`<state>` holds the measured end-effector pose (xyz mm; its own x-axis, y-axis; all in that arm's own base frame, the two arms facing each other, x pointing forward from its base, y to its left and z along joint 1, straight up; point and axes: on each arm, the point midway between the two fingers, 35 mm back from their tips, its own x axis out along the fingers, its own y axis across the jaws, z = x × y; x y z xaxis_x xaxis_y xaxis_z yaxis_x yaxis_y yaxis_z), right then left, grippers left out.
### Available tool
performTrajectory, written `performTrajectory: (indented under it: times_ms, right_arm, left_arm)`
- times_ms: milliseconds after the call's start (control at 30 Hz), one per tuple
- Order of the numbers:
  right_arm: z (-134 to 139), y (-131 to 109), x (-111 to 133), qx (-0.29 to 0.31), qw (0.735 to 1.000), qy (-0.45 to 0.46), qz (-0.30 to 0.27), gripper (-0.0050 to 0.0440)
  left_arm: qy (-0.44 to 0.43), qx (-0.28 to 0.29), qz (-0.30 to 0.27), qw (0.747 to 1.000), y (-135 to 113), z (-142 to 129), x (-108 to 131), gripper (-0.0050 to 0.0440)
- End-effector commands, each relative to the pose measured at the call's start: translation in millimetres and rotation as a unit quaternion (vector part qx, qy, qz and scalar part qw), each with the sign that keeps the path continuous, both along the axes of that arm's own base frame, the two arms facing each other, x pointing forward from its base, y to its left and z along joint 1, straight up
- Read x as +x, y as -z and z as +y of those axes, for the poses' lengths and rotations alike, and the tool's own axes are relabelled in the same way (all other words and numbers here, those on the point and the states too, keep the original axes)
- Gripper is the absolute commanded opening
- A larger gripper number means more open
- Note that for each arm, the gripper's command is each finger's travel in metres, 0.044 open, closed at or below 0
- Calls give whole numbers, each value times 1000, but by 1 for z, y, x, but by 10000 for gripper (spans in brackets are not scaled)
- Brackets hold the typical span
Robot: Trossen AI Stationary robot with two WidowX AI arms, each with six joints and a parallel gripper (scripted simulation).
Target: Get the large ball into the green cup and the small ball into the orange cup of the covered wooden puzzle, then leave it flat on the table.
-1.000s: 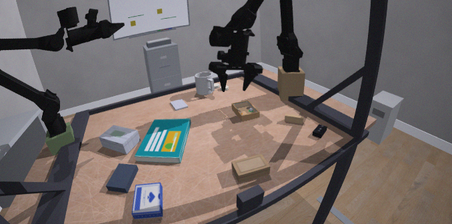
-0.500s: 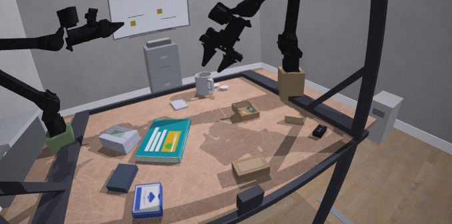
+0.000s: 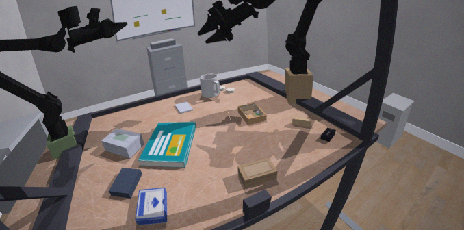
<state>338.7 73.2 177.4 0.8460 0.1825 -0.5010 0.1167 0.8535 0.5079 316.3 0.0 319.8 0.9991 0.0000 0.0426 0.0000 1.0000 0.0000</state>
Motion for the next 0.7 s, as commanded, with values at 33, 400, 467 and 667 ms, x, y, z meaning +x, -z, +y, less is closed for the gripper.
performTrajectory:
  times_ms: [33, 400, 467, 667]
  right_arm:
    - [-22, -49, 1, -64, 991, -18, -114, 394]
    - [-61, -123, -15, -216, 939, 1, -267, 394]
    - [-69, -139, -22, -253, 921, 11, -296, 394]
    - [-75, -151, -26, -286, 904, 18, -317, 394]
  left_arm:
    - [0, 0, -23, 1000, -20, 0, -4, 400]
    - [0, 0, -25, 1000, -21, 0, -4, 400]
    - [0, 0, -24, 1000, -21, 0, -4, 400]
    - [0, 0, -24, 1000, -21, 0, -3, 400]
